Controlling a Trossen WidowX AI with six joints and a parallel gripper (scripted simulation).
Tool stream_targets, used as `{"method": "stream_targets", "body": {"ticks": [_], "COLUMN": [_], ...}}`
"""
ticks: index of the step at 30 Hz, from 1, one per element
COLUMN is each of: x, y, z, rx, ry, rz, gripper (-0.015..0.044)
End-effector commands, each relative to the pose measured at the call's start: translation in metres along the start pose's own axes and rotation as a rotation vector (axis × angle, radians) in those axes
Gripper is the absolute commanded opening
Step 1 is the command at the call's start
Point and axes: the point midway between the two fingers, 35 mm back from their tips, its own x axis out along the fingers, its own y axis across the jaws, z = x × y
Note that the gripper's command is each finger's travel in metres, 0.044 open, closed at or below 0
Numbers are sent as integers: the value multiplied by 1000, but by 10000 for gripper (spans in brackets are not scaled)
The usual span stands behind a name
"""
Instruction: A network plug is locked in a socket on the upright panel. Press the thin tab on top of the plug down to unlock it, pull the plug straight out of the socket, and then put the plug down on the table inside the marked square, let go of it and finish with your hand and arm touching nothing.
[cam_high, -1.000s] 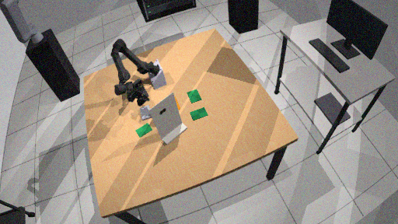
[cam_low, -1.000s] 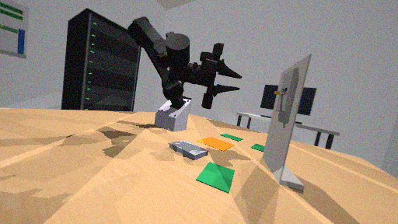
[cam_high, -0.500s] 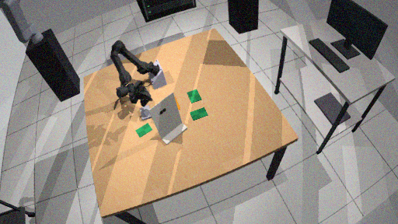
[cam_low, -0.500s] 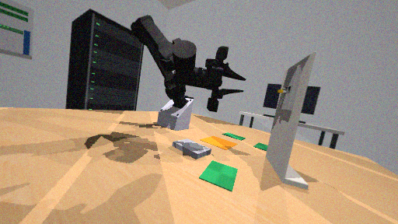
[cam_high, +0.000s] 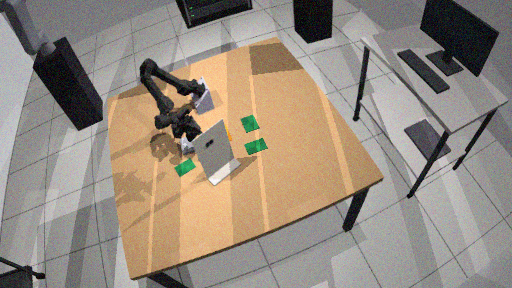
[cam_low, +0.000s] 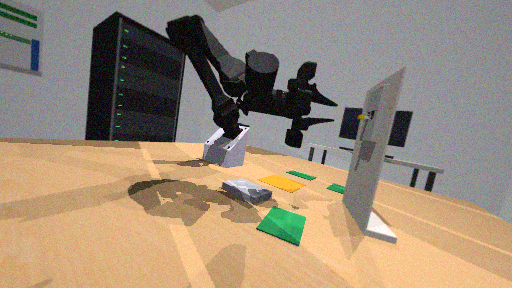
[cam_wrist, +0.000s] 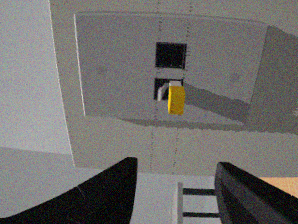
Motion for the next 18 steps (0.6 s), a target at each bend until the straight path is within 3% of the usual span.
{"method": "stream_targets", "body": {"ticks": [1,18], "x": [5,27], "y": [0,1], "z": [4,12], "rx": [2,1], "ry": [-8,-8], "rz": [-3,-3], "gripper": [156,156]}}
